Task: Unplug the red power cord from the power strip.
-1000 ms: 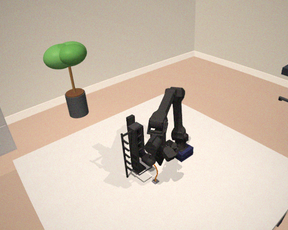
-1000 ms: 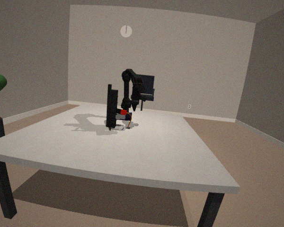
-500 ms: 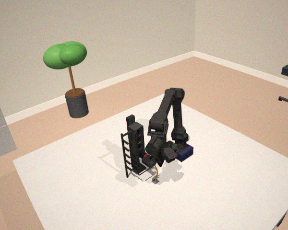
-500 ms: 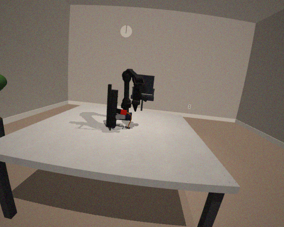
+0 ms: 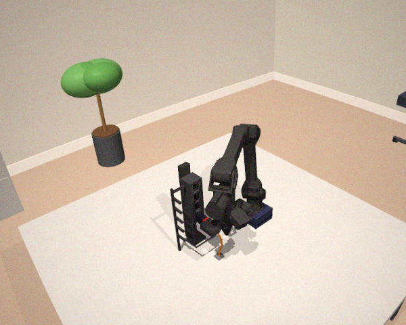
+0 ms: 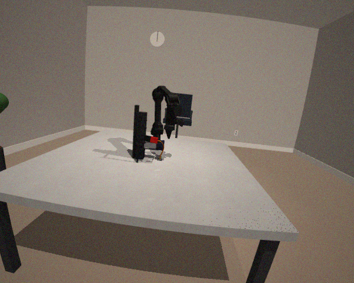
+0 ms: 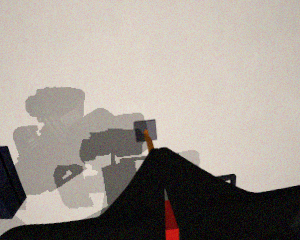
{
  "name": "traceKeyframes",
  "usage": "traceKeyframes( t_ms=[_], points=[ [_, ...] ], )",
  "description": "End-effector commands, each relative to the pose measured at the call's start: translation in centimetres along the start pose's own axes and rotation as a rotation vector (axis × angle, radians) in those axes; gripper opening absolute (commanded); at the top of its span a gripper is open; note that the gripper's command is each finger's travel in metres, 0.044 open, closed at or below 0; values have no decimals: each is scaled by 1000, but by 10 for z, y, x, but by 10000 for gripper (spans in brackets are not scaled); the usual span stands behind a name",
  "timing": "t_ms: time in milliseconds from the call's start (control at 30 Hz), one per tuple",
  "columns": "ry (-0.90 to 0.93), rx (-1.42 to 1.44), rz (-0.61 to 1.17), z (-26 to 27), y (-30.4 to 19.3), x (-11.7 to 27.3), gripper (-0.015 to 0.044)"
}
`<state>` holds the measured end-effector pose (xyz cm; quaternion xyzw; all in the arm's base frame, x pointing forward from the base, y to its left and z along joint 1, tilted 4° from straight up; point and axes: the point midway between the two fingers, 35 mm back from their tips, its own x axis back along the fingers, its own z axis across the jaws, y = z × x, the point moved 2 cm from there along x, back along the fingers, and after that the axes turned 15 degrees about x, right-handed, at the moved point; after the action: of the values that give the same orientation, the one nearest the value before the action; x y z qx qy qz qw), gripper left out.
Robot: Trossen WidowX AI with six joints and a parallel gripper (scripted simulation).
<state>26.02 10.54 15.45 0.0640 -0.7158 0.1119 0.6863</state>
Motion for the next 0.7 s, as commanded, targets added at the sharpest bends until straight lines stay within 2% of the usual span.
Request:
traceKeyframes(
  t_ms=[0, 667],
  points=[
    [5, -5, 2, 2, 0, -2, 0],
    [5, -5, 2, 2, 0, -3, 0]
  ],
)
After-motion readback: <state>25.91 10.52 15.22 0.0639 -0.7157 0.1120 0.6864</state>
